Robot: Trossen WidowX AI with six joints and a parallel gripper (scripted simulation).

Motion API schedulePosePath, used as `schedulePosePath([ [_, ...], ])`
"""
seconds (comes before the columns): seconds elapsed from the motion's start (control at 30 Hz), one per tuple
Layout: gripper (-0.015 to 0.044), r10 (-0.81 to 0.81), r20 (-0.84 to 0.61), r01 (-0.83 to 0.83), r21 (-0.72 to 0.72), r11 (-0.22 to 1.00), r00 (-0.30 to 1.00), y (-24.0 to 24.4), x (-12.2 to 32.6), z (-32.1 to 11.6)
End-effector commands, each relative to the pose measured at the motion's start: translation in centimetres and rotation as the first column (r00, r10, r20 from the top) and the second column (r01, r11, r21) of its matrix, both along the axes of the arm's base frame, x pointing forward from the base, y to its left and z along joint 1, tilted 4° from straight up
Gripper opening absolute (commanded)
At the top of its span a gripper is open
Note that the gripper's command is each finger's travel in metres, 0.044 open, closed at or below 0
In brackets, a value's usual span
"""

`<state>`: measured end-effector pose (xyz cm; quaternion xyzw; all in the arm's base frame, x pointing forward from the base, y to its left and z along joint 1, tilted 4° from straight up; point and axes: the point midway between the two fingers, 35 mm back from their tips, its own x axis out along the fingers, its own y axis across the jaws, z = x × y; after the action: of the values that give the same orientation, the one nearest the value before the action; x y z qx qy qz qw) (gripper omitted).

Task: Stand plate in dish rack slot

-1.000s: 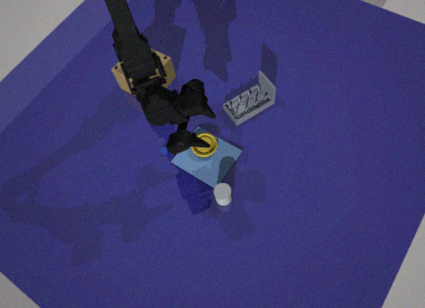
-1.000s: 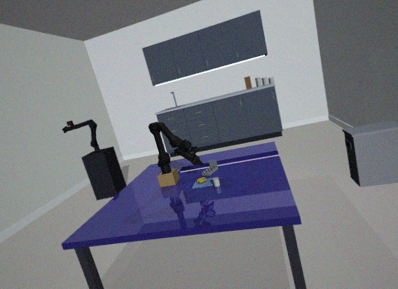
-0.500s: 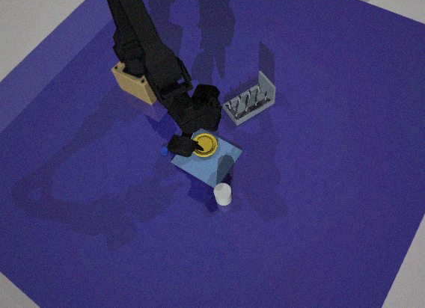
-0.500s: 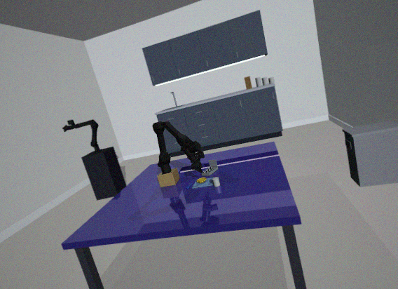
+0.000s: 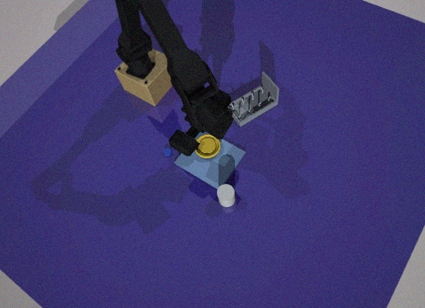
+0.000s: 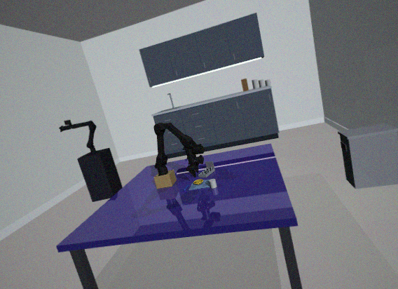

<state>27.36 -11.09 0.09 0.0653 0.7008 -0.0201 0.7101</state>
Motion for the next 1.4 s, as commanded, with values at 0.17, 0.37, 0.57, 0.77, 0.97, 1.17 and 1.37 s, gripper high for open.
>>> schedulePosePath([
  [0.17,0.0400,-0.009,-0.019,0.009,-0.004,1.000,1.000,0.0,0.0,-1.1],
  [0.37,0.0400,-0.009,-0.019,0.009,-0.004,1.000,1.000,0.0,0.0,-2.1],
  [0.57,0.0400,-0.009,-0.019,0.009,-0.004,1.000,1.000,0.1,0.0,-3.1],
  [0.77,0.0400,-0.009,-0.019,0.009,-0.004,1.000,1.000,0.1,0.0,-4.0],
  [0.97,0.0400,-0.009,-0.019,0.009,-0.004,1.000,1.000,0.2,0.0,-5.0],
  [1.17,0.0400,-0.009,-0.019,0.009,-0.004,1.000,1.000,0.3,0.0,-5.9],
  [1.37,0.0400,-0.009,-0.019,0.009,-0.004,1.000,1.000,0.3,0.0,-6.1],
])
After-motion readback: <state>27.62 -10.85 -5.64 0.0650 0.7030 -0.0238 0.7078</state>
